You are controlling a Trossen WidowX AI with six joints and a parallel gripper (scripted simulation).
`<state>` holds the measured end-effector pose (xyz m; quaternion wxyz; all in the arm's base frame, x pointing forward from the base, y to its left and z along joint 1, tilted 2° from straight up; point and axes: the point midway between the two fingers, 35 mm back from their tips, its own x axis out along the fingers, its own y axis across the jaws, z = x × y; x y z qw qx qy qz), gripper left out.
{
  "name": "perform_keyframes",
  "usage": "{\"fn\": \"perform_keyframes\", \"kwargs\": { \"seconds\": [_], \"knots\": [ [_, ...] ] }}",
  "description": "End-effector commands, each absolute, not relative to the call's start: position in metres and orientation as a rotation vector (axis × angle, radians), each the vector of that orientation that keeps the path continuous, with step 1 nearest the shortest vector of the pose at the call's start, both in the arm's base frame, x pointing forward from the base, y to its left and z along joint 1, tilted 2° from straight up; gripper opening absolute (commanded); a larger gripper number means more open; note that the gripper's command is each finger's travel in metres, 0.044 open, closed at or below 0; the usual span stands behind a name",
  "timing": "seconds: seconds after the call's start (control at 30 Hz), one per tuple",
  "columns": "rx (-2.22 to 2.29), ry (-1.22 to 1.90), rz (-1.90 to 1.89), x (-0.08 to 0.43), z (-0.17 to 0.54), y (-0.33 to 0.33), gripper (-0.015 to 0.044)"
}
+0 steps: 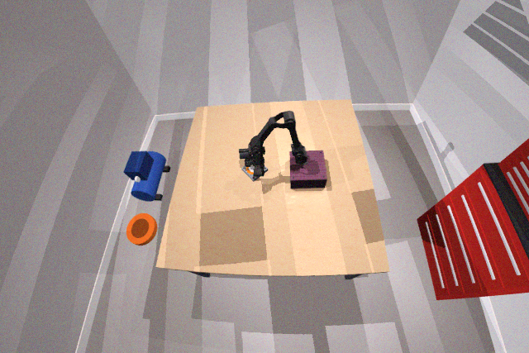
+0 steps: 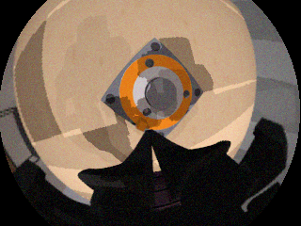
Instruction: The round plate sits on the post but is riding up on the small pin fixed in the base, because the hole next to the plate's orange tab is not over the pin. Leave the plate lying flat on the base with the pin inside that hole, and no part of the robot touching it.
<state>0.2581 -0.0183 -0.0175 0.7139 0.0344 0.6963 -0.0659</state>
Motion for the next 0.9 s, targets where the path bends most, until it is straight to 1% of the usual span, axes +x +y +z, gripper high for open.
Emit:
{"fn": "perform_keyframes", "kwargs": {
  "seconds": [0.0, 0.17, 0.5, 0.87],
  "knots": [
    [0.083, 1.547, -0.145, 0.260, -0.019, -0.015, 0.0000],
    [0.083, 1.547, -0.145, 0.261, -0.016, -0.014, 0.0000],
    [0.083, 1.547, -0.145, 0.257, 0.026, -0.013, 0.0000],
    [0.076, 1.551, -0.146, 0.257, 0.018, -0.014, 0.0000]
  ]
}}
